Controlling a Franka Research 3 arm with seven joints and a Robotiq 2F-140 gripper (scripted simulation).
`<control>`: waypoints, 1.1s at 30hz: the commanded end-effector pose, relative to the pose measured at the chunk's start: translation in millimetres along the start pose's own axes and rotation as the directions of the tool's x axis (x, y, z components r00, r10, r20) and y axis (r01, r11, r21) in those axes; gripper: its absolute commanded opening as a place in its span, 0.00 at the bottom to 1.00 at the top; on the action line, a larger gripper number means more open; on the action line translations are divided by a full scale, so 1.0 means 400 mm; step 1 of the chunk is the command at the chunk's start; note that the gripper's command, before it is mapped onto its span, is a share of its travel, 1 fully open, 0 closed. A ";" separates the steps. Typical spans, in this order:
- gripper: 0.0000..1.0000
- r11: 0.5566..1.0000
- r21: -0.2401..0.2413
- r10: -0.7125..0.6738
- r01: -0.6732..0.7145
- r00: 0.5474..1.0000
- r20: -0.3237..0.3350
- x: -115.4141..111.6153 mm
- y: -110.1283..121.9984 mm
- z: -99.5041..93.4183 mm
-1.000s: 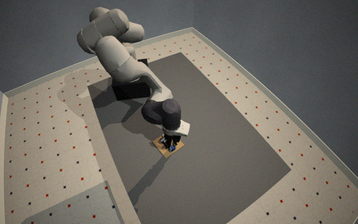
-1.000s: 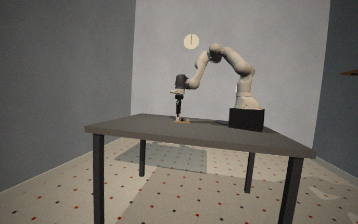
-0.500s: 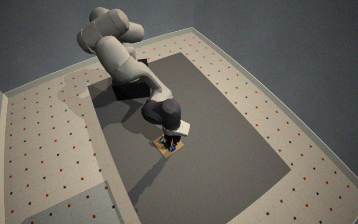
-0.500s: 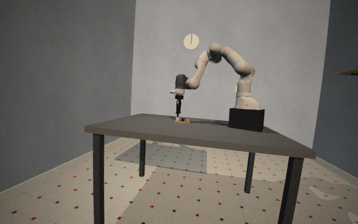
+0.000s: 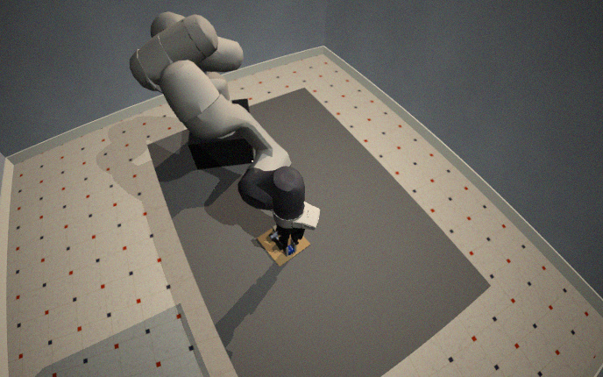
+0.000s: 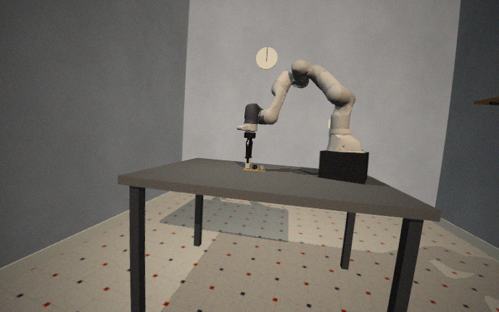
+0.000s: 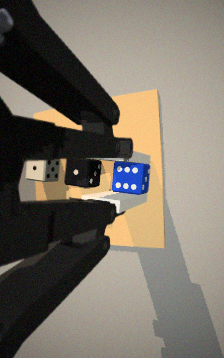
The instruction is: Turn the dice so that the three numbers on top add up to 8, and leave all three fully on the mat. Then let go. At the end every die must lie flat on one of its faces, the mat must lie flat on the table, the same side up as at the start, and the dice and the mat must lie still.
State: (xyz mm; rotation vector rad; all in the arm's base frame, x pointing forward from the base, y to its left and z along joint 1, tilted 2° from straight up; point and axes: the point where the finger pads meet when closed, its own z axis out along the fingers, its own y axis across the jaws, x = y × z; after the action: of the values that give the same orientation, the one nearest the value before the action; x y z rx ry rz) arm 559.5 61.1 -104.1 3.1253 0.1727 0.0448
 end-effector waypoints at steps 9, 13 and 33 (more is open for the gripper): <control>0.22 1.000 0.000 0.002 -0.002 1.000 -0.004 0.004 0.000 0.000; 0.25 1.000 0.000 0.002 -0.002 1.000 -0.004 0.004 0.000 0.000; 0.25 1.000 0.000 0.002 -0.002 1.000 -0.004 0.004 0.000 -0.057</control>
State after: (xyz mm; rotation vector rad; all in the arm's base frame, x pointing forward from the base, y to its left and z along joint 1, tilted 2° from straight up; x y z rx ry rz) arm 561.5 61.9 -90.5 3.1269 0.1642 0.0572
